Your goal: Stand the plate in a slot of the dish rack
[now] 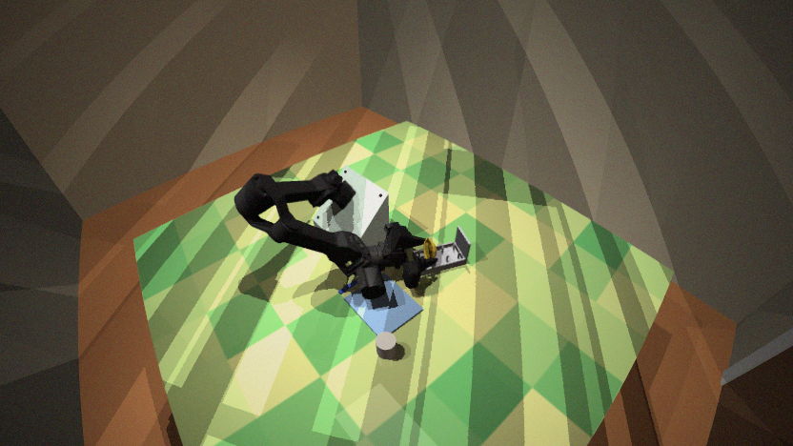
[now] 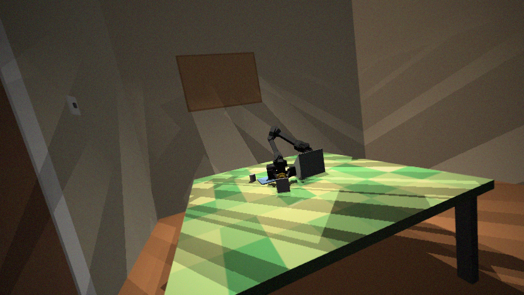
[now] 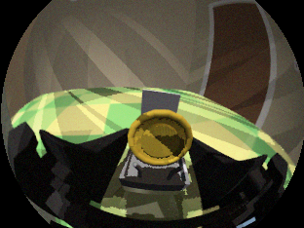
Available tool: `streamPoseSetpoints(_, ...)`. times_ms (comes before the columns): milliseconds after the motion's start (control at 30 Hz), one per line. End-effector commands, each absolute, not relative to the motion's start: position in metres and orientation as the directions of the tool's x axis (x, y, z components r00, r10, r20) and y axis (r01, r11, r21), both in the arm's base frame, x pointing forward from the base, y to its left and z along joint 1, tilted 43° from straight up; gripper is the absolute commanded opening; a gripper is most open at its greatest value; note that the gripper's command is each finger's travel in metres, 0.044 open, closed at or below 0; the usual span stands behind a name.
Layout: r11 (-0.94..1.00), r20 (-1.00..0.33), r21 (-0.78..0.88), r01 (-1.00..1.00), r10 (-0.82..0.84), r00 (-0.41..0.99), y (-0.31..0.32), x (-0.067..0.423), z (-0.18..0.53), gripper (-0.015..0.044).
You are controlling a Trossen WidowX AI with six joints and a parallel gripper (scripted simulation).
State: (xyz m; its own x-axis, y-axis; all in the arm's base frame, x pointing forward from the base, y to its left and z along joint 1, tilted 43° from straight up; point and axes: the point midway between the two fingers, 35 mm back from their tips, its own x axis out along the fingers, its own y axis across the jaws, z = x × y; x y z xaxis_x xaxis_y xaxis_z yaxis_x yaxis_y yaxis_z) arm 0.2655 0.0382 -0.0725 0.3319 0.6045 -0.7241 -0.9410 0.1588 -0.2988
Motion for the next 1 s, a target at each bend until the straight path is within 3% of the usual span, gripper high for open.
streamPoseSetpoints(0,0.156,-0.722,-0.301,-0.941,0.606,0.332,0.0388,0.2659,-0.072,0.0)
streamPoseSetpoints(333,0.157,-0.723,-0.301,-0.94,0.605,0.333,0.0393,0.2658,-0.0711,0.0)
streamPoseSetpoints(833,0.156,-0.724,-0.299,-0.941,0.606,0.33,0.0389,0.2651,-0.0724,0.0394)
streamPoseSetpoints(967,0.156,-0.724,-0.299,-0.941,0.606,0.33,0.0389,0.2651,-0.0724,0.04)
